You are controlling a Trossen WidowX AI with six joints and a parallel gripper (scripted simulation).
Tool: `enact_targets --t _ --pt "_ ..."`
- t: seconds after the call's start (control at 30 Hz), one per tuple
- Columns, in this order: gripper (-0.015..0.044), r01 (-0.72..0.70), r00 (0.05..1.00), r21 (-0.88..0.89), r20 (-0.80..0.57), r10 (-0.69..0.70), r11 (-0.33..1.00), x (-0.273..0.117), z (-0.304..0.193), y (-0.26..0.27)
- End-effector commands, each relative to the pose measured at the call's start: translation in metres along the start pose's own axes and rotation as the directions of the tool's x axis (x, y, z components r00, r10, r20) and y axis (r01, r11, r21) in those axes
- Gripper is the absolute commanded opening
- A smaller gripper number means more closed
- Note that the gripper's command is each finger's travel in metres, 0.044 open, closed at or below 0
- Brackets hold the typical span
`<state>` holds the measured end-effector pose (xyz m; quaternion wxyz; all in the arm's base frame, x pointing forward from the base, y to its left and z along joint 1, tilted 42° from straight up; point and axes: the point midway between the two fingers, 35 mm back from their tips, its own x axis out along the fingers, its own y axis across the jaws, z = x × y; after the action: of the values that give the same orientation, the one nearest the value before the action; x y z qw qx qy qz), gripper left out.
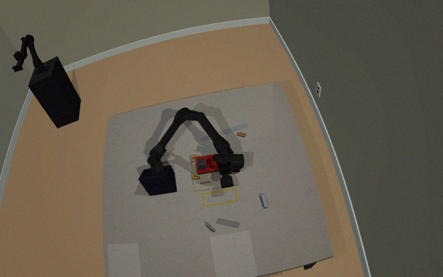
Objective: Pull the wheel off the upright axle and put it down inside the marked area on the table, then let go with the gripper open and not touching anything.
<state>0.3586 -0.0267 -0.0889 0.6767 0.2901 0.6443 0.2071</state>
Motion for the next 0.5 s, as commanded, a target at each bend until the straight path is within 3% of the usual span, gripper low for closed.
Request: enact_targets --t 0.0,0.47 --pt "0.0000 0.000 1.000 -0.002 0.000 0.000 1.000 -0.0021 0.0002 0.0000" --pt "0.0000 0.000 1.000 -0.002 0.002 0.000 1.000 -0.0067 0.0004 -0.0002"
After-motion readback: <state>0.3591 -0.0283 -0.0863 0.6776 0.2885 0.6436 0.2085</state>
